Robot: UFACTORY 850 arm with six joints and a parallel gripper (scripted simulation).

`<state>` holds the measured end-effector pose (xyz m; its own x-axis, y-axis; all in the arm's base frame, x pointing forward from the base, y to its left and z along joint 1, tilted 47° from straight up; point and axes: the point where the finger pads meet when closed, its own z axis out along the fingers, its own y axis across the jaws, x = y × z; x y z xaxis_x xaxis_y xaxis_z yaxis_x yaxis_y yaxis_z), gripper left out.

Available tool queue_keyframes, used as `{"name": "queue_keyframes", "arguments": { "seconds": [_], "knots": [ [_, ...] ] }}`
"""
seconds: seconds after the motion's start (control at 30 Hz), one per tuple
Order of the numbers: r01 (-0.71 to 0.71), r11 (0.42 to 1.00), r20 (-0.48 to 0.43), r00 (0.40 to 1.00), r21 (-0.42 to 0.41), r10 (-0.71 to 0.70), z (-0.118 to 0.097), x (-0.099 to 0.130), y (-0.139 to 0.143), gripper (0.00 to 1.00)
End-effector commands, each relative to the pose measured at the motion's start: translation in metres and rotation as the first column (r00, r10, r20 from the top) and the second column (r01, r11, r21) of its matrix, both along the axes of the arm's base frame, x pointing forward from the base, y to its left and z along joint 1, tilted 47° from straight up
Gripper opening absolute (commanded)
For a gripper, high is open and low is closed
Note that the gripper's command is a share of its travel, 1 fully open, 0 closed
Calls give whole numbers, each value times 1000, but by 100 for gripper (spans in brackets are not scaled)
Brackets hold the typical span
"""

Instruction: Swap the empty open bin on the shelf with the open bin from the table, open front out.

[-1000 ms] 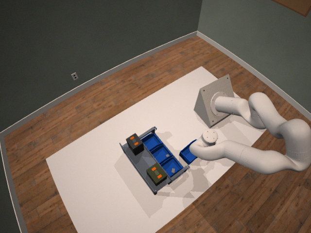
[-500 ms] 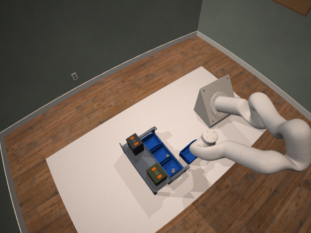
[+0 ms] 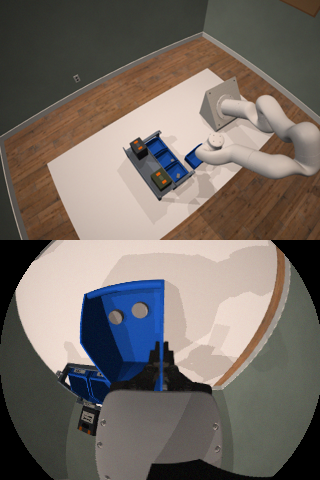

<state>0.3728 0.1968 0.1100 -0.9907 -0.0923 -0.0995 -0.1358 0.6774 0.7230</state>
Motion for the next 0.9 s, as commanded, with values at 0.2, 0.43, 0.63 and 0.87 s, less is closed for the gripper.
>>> {"name": "queue_keyframes", "arguments": {
  "seconds": [0.2,0.43,0.63,0.87],
  "knots": [
    [1,1000,1,1000,0,-1,10,1,-11,0],
    [1,1000,1,1000,0,-1,23,1,-25,0],
    [1,1000,1,1000,0,-1,36,1,-38,0],
    [1,1000,1,1000,0,-1,45,0,-48,0]
  ]
}}
